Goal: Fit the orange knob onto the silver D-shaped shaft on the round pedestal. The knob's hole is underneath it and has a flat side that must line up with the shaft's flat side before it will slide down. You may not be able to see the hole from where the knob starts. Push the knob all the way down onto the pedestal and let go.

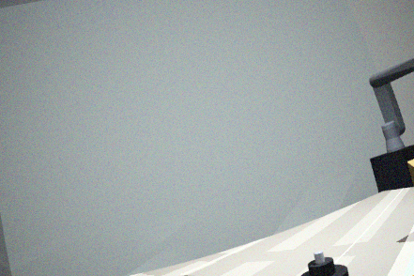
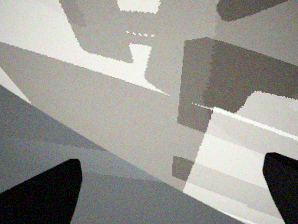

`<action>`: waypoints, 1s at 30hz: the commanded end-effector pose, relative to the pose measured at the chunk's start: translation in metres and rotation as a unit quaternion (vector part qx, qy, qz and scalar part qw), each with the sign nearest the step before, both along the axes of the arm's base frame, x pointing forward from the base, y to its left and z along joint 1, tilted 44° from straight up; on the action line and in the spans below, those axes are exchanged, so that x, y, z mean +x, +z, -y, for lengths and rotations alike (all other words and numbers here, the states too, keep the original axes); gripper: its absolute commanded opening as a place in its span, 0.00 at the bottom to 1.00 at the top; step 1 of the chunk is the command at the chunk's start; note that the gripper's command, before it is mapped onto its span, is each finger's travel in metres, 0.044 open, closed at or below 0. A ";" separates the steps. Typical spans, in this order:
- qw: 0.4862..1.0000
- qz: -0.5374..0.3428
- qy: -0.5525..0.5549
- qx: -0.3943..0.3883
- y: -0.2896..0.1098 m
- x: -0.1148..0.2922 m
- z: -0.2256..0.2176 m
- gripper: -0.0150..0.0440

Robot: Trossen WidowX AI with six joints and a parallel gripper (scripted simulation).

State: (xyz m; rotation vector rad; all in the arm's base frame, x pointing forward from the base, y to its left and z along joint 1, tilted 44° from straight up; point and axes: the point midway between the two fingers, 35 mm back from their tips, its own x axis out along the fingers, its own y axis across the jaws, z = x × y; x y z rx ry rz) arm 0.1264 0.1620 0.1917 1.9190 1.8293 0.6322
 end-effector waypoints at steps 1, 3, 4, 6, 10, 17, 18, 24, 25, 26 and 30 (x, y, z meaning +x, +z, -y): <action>1.000 0.004 -0.003 0.000 0.001 0.002 0.000 0.98; 0.999 0.035 -0.024 -0.003 0.004 0.017 0.000 1.00; 0.997 0.059 -0.040 -0.007 0.006 0.029 0.001 1.00; 0.992 0.106 -0.072 -0.022 0.008 0.051 0.002 1.00; 0.970 0.198 -0.124 -0.074 0.007 0.094 0.007 1.00; 0.900 0.343 -0.156 -0.220 -0.006 0.160 0.024 1.00; 0.887 0.363 -0.152 -0.244 -0.009 0.168 0.027 1.00; 0.797 0.474 -0.068 -0.367 -0.032 0.201 0.047 1.00; 0.781 0.492 -0.046 -0.383 -0.036 0.205 0.050 1.00; 0.764 0.509 -0.022 -0.397 -0.040 0.208 0.054 1.00; 0.713 0.551 0.064 -0.430 -0.053 0.215 0.066 1.00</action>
